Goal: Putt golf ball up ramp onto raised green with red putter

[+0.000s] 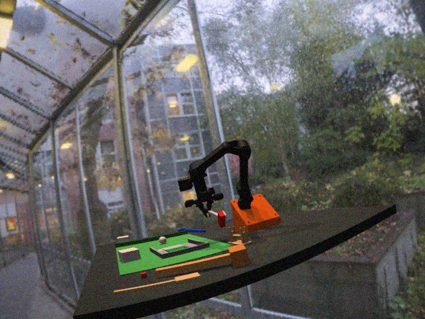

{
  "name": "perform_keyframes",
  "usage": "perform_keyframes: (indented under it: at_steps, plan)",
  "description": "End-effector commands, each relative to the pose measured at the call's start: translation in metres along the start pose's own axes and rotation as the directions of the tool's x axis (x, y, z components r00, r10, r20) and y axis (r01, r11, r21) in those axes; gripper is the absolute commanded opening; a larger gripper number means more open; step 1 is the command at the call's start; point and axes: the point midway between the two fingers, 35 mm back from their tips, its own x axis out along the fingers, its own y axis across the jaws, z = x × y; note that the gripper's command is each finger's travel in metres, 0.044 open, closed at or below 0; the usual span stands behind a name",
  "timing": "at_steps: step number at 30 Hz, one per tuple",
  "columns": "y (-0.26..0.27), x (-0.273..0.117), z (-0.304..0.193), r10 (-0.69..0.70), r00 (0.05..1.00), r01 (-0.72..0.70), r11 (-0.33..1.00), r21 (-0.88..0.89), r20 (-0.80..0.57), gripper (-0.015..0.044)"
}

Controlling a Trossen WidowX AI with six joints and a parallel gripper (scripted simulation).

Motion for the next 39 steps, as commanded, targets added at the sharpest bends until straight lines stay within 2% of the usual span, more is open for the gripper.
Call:
perform_keyframes:
  at_steps: [1,19,39]
  plan:
    - [-0.017,-0.010,-0.018,-0.022,0.999,0.024,0.995,0.092,-0.026,0.0000]
    - [-0.061,-0.046,-0.113,-0.057,0.992,0.103,0.865,0.491,-0.108,0.0000]
    - [-0.065,-0.073,-0.236,-0.083,0.982,0.189,0.533,0.825,-0.171,0.0000]
